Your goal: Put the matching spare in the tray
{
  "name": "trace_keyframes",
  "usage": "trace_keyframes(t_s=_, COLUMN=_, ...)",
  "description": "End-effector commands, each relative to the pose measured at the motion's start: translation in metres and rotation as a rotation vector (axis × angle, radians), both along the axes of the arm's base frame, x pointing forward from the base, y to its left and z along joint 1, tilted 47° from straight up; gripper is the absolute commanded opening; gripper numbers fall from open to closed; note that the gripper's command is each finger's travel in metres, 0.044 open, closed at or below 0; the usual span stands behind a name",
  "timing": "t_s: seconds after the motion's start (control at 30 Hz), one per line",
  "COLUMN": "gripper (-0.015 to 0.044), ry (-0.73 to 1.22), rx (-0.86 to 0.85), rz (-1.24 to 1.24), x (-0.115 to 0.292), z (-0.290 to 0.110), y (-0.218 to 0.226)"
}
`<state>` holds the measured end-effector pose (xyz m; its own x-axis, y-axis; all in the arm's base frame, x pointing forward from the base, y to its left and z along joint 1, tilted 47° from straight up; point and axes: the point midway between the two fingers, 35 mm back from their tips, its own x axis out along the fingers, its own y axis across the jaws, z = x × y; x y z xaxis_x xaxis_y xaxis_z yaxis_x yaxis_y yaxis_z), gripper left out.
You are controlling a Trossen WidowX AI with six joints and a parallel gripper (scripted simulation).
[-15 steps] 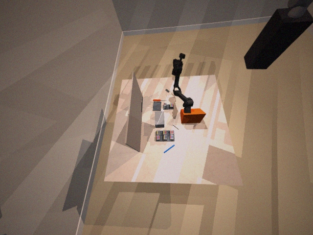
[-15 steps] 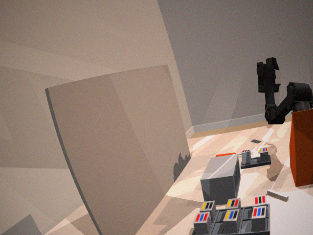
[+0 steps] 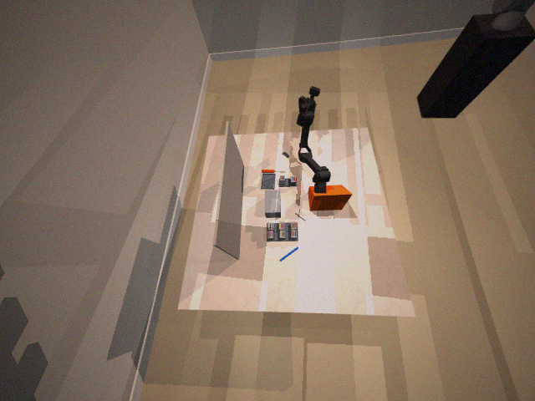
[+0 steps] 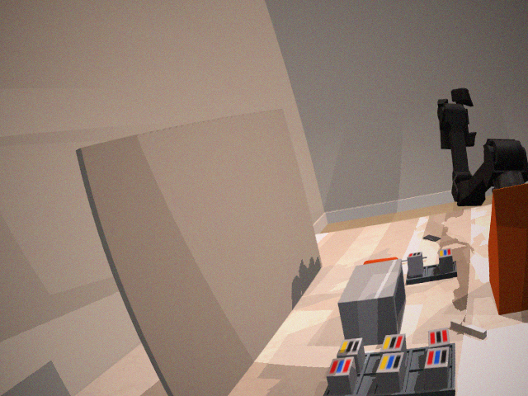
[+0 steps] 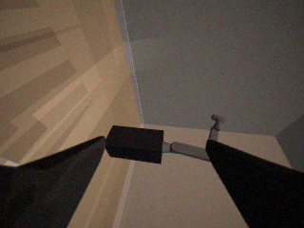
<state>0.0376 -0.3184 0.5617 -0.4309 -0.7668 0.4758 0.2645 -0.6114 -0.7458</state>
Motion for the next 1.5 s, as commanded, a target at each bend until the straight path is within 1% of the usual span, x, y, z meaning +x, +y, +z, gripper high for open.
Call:
trace_keyframes(t_s=0.0, gripper=0.044, ry=-0.001, rx=-0.164, rz=-0.038, x=-0.034, z=0.043, y=0.049)
trace_keyframes(t_s=0.17, gripper=0.044, ry=0.013, rx=-0.369, rz=-0.103, x=-0.066, z=0.085, y=0.113)
trace_keyframes(t_s=0.33, gripper=0.044, ry=0.047, rx=-0.579, rz=-0.189, x=-0.091, z=0.116, y=0.19)
trace_keyframes(t_s=0.5, gripper=0.044, ry=0.085, rx=-0.747, rz=-0.288, x=-0.105, z=0.125, y=0.252)
trace_keyframes(t_s=0.67, gripper=0.044, ry=0.138, rx=-0.906, rz=-0.374, x=-0.107, z=0.133, y=0.318)
trace_keyframes(t_s=0.73, gripper=0.044, ry=0.167, rx=-0.984, rz=-0.419, x=-0.105, z=0.134, y=0.352)
trace_keyframes(t_s=0.93, gripper=0.044, ry=0.266, rx=-1.225, rz=-0.575, x=-0.086, z=0.123, y=0.454)
trace_keyframes(t_s=1.17, gripper=0.044, ry=0.401, rx=-1.466, rz=-0.812, x=-0.041, z=0.087, y=0.558)
trace_keyframes(t_s=1.3, gripper=0.044, ry=0.479, rx=-1.594, rz=-0.962, x=-0.005, z=0.057, y=0.607)
trace_keyframes(t_s=1.47, gripper=0.044, ry=0.564, rx=-1.727, rz=-1.08, x=0.04, z=0.021, y=0.645)
